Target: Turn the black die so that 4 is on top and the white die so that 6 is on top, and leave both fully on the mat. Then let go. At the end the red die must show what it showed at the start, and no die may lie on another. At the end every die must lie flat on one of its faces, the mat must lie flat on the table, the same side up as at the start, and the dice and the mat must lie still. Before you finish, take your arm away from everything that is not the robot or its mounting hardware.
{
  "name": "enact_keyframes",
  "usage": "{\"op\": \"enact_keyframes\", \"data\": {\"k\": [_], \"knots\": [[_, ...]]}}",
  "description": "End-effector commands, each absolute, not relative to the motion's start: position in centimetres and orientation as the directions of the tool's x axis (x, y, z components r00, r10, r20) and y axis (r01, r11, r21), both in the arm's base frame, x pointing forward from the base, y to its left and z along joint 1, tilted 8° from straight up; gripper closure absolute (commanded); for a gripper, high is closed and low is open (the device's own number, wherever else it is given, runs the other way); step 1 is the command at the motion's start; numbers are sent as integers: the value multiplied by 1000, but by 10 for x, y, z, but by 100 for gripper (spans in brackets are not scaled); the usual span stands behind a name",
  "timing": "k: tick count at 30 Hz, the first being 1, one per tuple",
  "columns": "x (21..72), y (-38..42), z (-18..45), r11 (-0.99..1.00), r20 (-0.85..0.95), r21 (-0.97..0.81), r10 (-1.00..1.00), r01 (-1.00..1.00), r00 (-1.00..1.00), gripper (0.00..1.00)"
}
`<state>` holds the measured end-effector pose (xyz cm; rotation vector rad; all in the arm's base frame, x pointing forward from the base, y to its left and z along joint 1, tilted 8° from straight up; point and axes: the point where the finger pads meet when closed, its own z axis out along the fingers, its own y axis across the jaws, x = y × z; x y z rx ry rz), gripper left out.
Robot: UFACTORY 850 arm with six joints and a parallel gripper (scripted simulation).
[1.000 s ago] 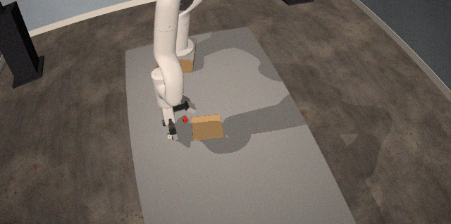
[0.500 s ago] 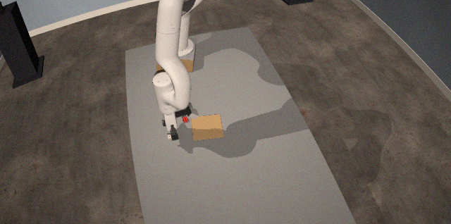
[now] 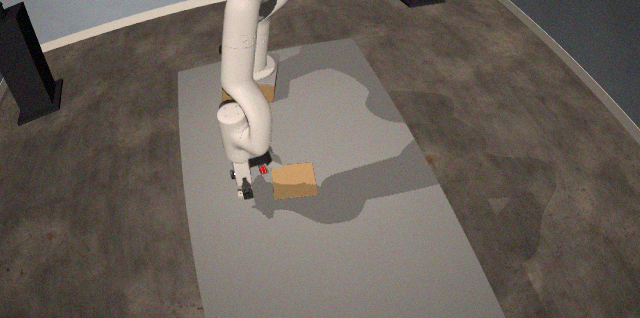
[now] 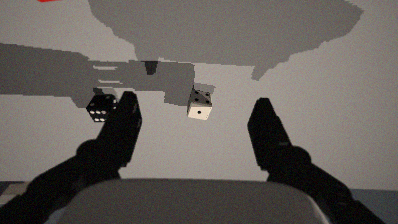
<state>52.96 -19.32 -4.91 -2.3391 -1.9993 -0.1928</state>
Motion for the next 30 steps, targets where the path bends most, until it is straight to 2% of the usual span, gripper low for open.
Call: {"op": "enact_keyframes", "data": {"k": [1,19,30], "knots": [[530,-194,-48,-158,132,38,980,987,152,0],[530,-193,-48,-158,132,39,980,987,152,0],[510,-164,-46,-158,132,39,980,987,152,0]]}}
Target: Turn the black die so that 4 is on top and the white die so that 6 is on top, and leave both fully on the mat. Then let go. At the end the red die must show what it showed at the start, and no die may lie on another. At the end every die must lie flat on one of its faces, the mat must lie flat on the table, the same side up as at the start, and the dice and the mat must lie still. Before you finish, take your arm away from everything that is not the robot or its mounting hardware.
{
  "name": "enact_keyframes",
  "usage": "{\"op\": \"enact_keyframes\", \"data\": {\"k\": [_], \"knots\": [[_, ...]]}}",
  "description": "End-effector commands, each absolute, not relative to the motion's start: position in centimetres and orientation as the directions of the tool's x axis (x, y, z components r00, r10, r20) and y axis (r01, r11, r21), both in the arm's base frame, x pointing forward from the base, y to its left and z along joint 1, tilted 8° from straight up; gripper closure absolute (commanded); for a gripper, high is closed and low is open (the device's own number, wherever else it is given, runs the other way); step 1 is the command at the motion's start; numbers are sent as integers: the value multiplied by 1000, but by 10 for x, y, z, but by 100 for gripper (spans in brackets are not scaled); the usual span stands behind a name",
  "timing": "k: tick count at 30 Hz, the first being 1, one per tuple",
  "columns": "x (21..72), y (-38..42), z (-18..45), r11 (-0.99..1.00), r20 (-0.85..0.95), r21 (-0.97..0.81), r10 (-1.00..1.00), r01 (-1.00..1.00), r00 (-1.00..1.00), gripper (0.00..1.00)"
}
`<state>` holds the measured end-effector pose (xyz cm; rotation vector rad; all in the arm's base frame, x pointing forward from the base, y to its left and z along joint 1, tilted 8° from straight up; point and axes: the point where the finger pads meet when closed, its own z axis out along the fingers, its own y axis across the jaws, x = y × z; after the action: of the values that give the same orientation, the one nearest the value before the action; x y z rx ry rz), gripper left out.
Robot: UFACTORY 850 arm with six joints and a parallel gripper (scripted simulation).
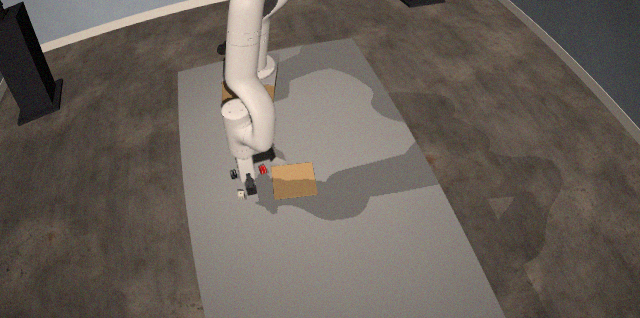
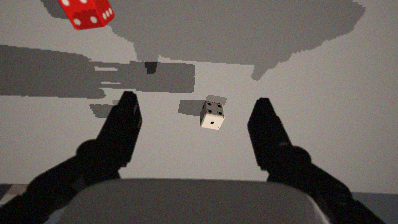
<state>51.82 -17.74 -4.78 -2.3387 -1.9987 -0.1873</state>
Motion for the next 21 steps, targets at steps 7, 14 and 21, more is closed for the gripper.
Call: {"op": "enact_keyframes", "data": {"k": [7,14,21], "knots": [[486,-130,-43,-158,132,39,980,987,152,0],[472,-110,-41,-158,132,39,980,987,152,0],[460,-94,-40,-158,132,38,980,987,152,0]]}}
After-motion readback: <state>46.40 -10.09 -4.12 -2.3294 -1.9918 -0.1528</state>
